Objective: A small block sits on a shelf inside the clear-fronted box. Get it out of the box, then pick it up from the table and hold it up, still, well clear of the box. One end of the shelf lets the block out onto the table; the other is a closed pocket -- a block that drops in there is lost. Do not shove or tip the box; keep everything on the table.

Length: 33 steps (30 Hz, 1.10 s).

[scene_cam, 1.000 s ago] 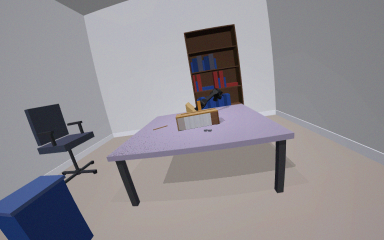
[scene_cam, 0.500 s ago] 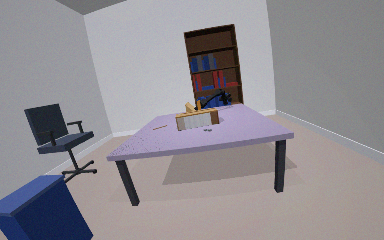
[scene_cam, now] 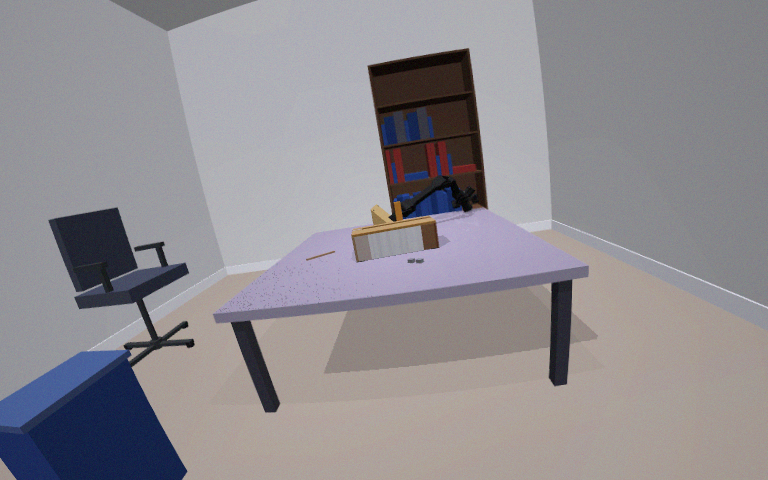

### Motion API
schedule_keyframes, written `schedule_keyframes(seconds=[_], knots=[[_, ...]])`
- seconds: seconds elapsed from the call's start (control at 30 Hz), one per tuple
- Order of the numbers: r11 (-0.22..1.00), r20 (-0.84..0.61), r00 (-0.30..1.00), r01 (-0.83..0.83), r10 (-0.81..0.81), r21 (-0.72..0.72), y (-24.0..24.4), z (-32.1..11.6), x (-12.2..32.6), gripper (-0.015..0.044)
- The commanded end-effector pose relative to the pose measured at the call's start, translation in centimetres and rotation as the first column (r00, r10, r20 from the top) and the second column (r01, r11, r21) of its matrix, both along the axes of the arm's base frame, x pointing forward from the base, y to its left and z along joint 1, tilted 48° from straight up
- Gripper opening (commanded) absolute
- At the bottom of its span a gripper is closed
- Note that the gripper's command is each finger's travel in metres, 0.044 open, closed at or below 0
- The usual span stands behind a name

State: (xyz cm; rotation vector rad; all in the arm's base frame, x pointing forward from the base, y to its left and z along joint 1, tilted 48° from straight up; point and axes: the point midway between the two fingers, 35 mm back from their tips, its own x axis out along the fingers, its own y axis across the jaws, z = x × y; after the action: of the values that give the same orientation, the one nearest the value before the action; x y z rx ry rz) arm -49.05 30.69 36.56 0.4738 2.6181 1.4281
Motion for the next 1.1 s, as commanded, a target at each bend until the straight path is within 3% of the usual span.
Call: schedule_keyframes(seconds=[0.0, 0.33, 0.6, 0.8, 1.07], knots=[[0.991, 0.011, 0.997, 0.068, -0.070, 0.113, 1.6, 2.0, 3.3, 0.0400], [0.889, 0.036, 0.961, 0.238, -0.273, 0.391, 5.4, 6.1, 12.3, 0.0400], [0.710, 0.029, 0.876, 0.371, -0.482, 0.599, 8.4, 9.9, 22.2, 0.0400], [0.520, 0.048, 0.726, 0.443, -0.686, 0.731, 11.0, 11.4, 31.5, 0.0400], [0.322, 0.133, 0.420, 0.418, -0.898, 0.850, 13.1, 10.9, 44.5, 0.0400]])
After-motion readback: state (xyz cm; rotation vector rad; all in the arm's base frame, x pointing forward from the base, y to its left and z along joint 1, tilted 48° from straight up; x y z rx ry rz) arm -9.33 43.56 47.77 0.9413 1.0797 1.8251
